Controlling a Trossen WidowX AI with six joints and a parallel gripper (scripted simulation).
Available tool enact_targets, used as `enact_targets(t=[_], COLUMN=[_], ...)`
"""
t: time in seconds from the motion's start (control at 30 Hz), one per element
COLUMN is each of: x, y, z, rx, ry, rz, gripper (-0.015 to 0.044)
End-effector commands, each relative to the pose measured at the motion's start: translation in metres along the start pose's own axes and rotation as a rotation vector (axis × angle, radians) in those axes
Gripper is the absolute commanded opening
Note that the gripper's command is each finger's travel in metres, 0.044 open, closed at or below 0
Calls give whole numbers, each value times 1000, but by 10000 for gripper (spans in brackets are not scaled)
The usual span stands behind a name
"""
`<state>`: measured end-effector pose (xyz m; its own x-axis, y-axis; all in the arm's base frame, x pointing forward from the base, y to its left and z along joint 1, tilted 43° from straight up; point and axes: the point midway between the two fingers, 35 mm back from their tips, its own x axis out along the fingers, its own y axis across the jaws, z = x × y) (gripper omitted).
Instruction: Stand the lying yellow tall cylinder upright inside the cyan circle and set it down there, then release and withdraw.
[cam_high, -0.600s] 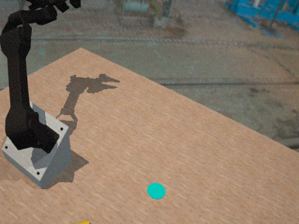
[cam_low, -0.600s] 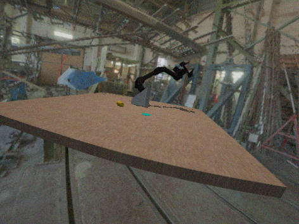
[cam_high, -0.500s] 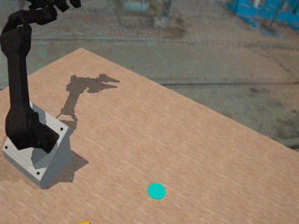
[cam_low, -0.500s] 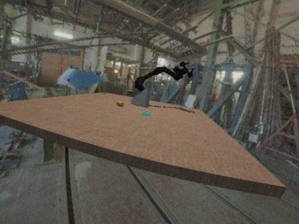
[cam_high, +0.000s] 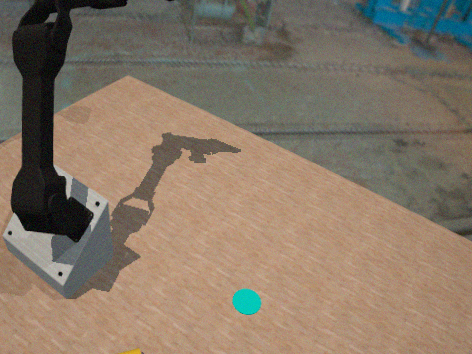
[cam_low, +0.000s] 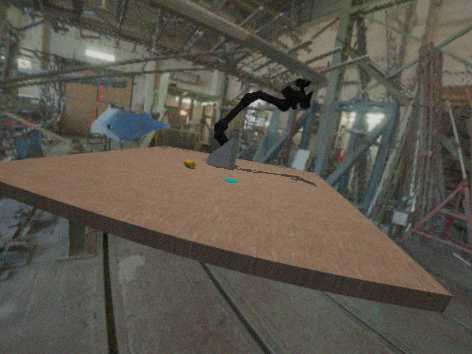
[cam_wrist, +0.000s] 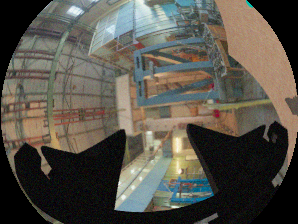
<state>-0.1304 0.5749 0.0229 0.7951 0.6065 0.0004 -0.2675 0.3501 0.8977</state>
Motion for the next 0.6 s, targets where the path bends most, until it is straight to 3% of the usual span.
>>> enact_targets(t=[0.0,0.57], x=[36,194], y=[1,-36], z=[20,168], rx=[-148,-830], ry=[-27,-87], rz=[-34,-339], gripper=[309,309])
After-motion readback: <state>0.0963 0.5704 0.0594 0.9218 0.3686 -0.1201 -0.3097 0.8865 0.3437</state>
